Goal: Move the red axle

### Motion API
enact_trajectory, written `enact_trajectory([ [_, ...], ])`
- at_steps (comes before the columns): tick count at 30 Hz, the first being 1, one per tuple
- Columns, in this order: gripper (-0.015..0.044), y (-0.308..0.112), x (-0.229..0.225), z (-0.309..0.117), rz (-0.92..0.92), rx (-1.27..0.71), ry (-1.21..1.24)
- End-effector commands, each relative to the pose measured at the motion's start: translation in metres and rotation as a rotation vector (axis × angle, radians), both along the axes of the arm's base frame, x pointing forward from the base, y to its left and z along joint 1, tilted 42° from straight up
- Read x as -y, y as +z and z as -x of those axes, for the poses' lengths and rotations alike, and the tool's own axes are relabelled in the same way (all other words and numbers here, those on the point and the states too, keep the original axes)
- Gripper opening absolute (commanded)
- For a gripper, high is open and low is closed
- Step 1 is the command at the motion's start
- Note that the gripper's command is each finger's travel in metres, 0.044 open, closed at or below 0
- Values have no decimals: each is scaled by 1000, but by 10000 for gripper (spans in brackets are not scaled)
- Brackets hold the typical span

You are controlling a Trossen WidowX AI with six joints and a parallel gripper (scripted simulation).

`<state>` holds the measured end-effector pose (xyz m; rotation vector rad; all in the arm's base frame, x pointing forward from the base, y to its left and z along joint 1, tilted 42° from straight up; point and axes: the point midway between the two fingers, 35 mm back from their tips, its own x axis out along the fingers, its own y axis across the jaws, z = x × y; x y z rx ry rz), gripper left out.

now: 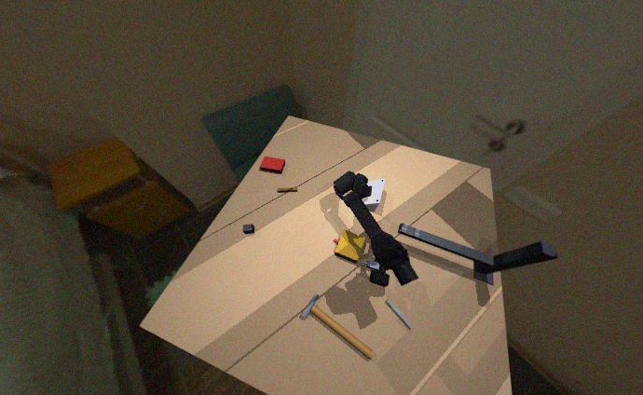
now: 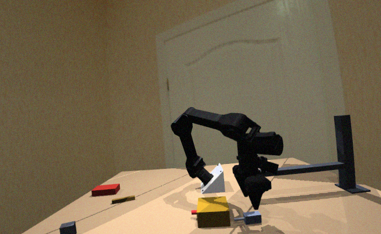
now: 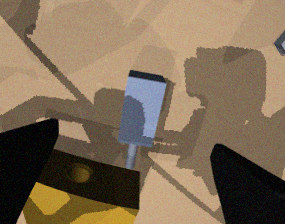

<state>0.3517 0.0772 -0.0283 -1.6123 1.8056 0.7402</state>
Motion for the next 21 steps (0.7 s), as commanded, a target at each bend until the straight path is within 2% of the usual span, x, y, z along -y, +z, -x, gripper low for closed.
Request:
enact_trajectory([
  [1, 440, 7, -7, -2, -6, 8, -4],
  [6, 440, 16, 6, 0, -2, 4, -5],
  [11, 440, 60, 49, 11, -6, 25, -26],
  [17, 440, 115, 110, 46, 4, 51, -58],
  [21, 440, 132, 132, 67, 12, 61, -73],
])
